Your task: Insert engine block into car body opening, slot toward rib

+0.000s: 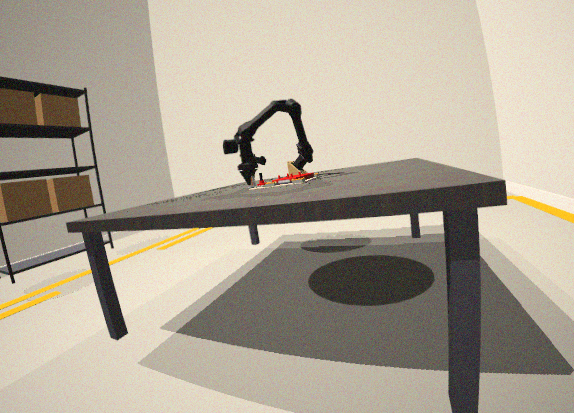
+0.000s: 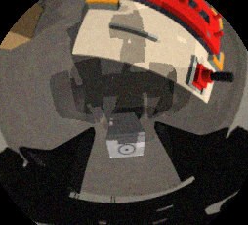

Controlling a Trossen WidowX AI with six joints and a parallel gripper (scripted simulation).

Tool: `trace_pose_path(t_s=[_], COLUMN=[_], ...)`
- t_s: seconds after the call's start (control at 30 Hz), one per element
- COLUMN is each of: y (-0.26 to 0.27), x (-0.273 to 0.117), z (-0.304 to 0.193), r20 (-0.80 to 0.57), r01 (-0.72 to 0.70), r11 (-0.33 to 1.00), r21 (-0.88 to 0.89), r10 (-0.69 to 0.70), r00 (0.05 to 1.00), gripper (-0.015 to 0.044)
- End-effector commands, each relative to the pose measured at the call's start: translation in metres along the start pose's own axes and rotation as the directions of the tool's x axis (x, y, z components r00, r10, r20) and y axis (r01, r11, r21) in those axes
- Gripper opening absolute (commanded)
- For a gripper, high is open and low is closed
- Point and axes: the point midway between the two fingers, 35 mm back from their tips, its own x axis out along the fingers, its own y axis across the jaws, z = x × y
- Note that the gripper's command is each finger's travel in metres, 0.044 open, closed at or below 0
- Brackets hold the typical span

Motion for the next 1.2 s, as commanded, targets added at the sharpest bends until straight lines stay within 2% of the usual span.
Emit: trace_pose_path(t_s=[0.0, 0.27, 0.47, 0.57, 1.17], y=[0.002, 0.002, 0.002, 0.001, -0.003], x=[0.003, 0.003, 0.003, 0.001, -0.053], z=[0.001, 0.001, 0.001, 0.001, -0.006], r20=[0.005, 0.005, 0.005, 0.005, -0.001], r01=[0.003, 0.003, 0.003, 0.003, 0.001], r11=[1.0, 1.0, 1.0, 1.0, 1.0], r21=[0.009, 0.009, 0.009, 0.009, 0.011], r10=[-0.003, -0.003, -0.003, -0.003, -0.001], r00=[1.0, 1.0, 1.0, 1.0, 1.0], gripper=[0.0335, 0.0125, 0.0085, 0.0006, 0.0])
